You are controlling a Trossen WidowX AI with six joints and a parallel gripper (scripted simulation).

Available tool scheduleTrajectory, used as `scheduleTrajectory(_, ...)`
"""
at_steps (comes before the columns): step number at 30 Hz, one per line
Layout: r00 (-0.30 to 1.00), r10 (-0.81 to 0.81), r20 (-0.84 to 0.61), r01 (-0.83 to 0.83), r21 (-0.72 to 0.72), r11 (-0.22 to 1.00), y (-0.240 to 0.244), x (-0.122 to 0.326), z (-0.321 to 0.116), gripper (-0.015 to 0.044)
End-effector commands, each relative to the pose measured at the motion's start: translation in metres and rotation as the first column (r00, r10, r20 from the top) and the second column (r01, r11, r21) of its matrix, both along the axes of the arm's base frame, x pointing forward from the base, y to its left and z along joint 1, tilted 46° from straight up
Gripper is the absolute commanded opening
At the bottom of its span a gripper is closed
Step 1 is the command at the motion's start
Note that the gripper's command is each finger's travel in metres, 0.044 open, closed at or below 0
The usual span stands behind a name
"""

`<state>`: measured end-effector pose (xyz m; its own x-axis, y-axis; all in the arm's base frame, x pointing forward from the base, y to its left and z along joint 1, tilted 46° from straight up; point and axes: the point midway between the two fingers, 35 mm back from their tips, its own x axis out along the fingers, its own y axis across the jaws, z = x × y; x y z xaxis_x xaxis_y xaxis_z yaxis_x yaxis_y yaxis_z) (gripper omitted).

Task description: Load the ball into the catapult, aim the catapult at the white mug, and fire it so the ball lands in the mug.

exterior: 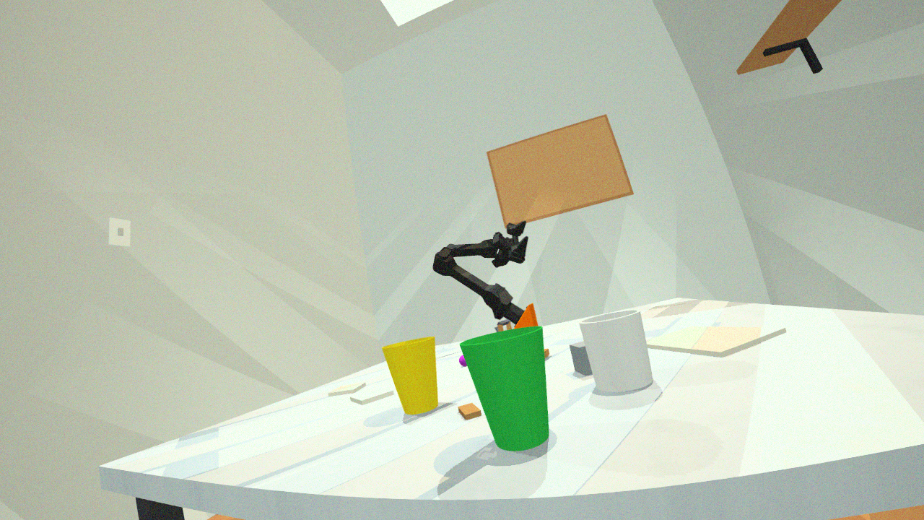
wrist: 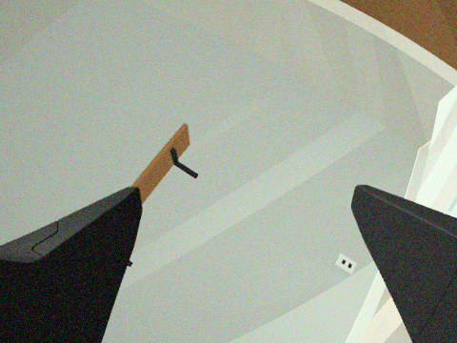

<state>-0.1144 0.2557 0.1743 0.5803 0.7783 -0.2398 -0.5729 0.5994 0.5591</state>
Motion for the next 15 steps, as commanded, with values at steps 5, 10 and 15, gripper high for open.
scheduleTrajectory(5,0.999,-0.032,0.025,0.033,-0.044,0.998,0.004,0.010,-0.003,0.0440)
scheduleTrajectory(10,0.992,-0.100,0.080,0.111,-0.149,0.982,0.012,0.033,-0.010,0.0440)
scheduleTrajectory(15,0.975,-0.142,0.171,0.185,-0.271,0.945,0.021,0.055,-0.018,0.0440)
